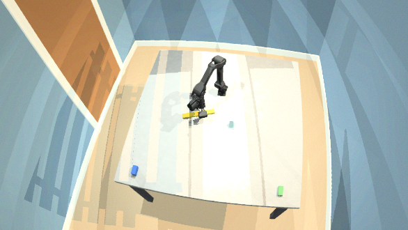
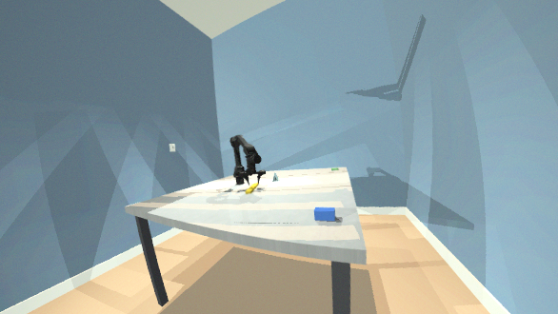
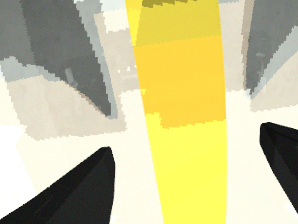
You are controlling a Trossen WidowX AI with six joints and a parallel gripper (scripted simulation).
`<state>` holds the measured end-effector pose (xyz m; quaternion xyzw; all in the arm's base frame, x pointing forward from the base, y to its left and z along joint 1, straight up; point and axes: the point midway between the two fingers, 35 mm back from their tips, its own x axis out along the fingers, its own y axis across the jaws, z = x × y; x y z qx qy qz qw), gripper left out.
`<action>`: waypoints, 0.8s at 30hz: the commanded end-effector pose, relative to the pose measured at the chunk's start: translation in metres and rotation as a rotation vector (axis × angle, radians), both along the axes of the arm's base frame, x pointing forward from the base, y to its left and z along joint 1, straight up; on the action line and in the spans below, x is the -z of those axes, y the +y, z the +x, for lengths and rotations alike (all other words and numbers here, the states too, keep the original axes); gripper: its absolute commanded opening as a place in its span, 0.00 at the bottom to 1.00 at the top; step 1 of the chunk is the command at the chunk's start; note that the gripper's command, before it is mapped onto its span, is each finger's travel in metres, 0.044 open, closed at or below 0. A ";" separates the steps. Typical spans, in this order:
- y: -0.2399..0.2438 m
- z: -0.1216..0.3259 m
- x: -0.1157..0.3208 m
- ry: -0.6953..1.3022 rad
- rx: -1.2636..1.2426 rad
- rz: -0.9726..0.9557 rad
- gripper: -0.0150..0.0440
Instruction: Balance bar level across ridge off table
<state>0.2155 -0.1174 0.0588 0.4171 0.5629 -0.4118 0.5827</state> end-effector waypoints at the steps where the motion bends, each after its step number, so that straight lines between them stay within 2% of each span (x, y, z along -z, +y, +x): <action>1: 0.000 -0.001 0.009 0.005 0.005 -0.002 0.79; 19: 0.000 -0.001 0.013 0.005 0.005 -0.002 0.79; 24: 0.000 -0.001 0.012 0.004 0.000 0.002 0.57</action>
